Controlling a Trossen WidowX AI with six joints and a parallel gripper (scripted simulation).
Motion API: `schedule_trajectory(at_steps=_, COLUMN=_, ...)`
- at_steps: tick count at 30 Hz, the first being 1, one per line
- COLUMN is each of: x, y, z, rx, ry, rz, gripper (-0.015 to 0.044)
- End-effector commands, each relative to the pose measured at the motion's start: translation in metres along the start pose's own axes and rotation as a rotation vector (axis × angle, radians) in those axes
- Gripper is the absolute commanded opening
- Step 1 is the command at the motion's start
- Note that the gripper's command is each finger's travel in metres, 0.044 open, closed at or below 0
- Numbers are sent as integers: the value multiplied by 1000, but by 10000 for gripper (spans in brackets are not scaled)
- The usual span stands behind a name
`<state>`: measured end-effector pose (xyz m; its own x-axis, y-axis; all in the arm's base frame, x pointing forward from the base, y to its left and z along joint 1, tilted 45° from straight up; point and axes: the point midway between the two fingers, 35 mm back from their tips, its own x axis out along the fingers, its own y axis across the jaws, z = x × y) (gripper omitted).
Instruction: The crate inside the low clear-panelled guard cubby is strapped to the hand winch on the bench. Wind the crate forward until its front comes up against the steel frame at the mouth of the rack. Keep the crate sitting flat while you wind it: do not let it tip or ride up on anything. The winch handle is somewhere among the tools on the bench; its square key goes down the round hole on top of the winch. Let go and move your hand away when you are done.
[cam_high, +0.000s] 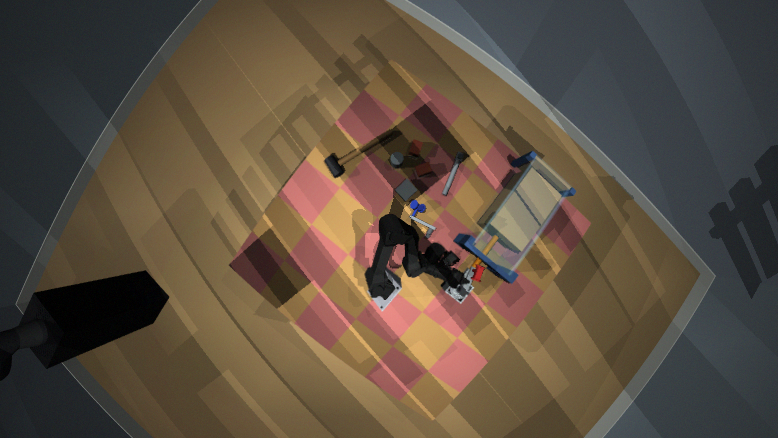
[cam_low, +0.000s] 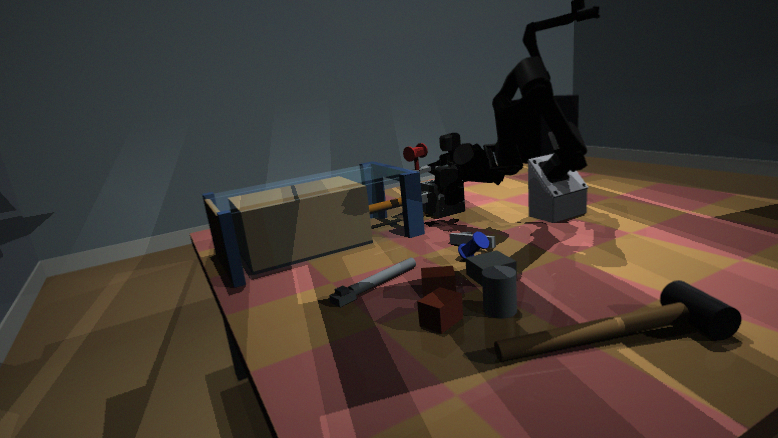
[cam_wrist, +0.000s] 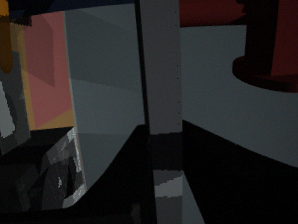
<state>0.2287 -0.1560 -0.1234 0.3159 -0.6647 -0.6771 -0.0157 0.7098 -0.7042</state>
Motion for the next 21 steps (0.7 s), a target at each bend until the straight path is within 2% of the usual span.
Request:
schedule_trajectory(at_steps=1, x=0, y=-1, z=-1, rx=10, ry=2, rz=-14, gripper=0)
schedule_trajectory(at_steps=21, x=1, y=7, z=-2, rx=1, ry=-3, rz=-2, gripper=0)
